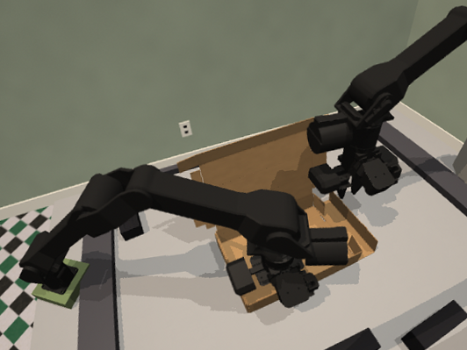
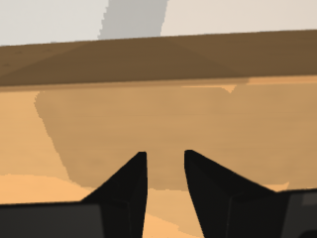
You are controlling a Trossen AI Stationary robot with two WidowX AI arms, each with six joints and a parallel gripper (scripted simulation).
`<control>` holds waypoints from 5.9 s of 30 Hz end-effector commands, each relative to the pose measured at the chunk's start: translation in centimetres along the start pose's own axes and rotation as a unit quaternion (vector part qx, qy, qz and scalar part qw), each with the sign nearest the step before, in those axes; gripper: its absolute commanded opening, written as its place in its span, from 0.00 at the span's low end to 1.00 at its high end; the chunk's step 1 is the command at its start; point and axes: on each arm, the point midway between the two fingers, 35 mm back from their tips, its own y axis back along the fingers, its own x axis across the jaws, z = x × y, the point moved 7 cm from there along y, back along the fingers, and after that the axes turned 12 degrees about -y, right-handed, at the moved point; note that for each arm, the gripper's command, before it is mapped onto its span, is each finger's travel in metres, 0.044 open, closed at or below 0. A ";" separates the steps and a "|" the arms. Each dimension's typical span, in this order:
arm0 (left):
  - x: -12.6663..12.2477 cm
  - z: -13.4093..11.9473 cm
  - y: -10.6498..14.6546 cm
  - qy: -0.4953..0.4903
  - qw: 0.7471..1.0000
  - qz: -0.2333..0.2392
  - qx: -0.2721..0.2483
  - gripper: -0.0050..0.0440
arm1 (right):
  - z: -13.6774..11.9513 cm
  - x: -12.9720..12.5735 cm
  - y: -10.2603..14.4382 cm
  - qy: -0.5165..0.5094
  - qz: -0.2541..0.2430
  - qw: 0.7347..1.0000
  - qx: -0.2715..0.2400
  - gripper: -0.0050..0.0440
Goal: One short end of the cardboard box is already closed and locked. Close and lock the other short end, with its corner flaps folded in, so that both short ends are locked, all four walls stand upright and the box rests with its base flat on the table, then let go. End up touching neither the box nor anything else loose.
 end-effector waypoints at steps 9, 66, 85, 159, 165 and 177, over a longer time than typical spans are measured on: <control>0.1 0.3 -1.3 -0.003 1.000 -0.010 -0.005 0.30 | 0.0 -0.3 1.4 0.002 -0.021 1.000 -0.003 0.40; 0.1 0.3 -1.3 -0.003 1.000 -0.010 -0.005 0.30 | 0.1 -0.6 -6.2 0.002 -0.020 1.000 -0.003 0.10; 0.1 0.3 -1.3 -0.003 1.000 -0.010 -0.005 0.30 | 0.0 -0.2 -5.3 0.002 -0.017 1.000 -0.002 0.10; 0.1 0.3 -1.3 -0.003 1.000 -0.010 -0.005 0.30 | 1.3 1.4 1.0 0.001 -0.135 0.991 -0.027 0.10; 0.1 0.3 -1.3 -0.003 1.000 -0.010 -0.005 0.30 | 1.4 1.1 1.4 0.001 -0.135 0.990 -0.027 0.10; 0.1 0.3 -1.3 -0.003 1.000 -0.010 -0.005 0.30 | 1.2 2.0 0.6 0.001 -0.193 0.980 -0.039 0.10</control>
